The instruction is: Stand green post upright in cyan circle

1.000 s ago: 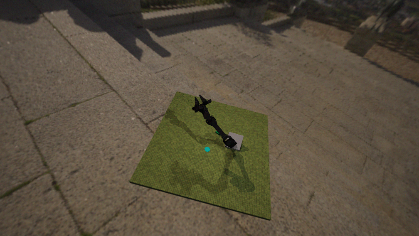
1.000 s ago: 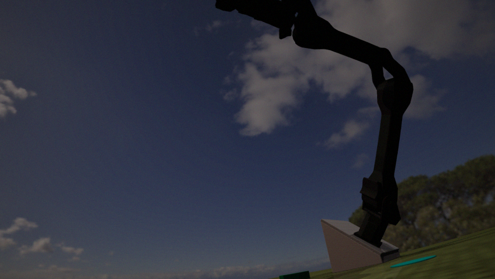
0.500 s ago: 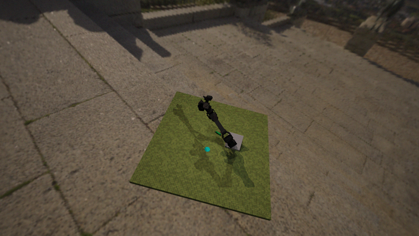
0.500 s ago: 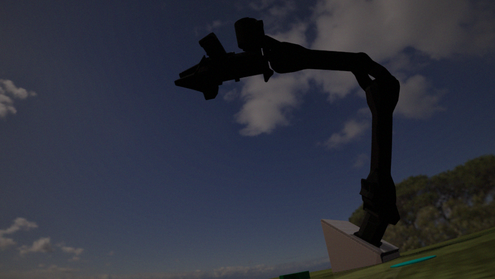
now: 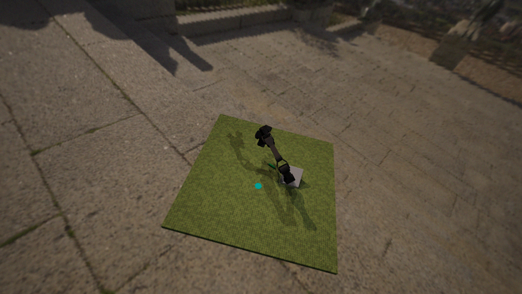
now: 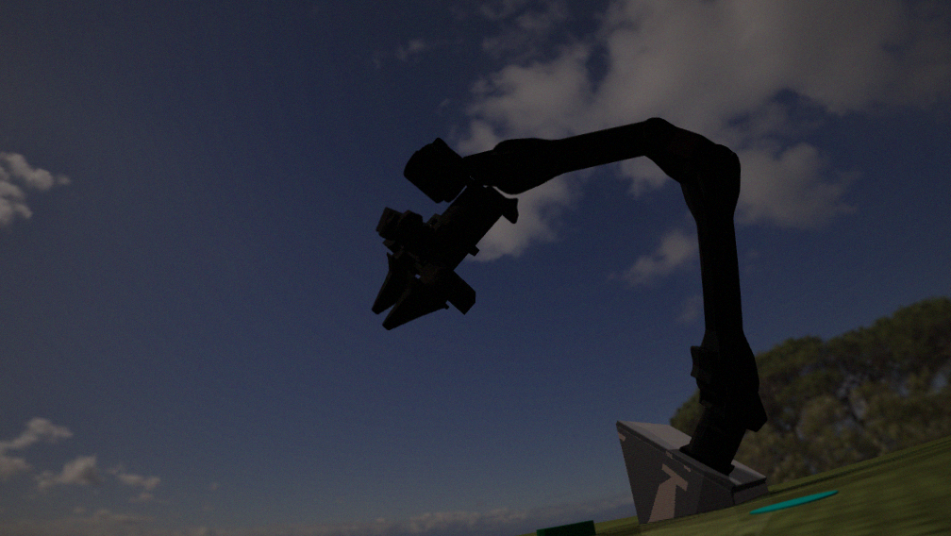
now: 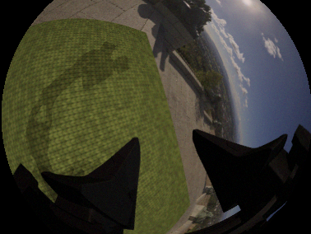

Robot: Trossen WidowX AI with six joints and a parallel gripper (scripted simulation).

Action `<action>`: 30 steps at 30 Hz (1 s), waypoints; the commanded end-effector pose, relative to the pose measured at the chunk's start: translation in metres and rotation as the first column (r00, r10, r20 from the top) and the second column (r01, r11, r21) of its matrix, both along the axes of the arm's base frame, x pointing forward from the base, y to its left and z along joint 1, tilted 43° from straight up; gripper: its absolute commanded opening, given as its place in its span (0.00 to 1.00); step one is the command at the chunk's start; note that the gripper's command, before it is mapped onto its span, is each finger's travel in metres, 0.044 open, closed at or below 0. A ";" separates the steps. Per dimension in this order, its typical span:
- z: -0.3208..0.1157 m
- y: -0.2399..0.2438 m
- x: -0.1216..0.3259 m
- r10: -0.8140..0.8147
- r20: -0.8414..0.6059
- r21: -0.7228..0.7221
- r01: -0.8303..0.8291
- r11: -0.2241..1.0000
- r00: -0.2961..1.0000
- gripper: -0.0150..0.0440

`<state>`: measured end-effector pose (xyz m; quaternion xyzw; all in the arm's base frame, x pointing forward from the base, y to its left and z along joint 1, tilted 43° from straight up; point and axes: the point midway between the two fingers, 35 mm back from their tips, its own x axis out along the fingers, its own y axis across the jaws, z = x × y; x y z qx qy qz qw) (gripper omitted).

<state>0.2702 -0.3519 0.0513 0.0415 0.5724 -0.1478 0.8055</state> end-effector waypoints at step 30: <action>-0.105 0.197 -0.095 0.013 -0.237 0.797 0.187 0.575 0.972 0.65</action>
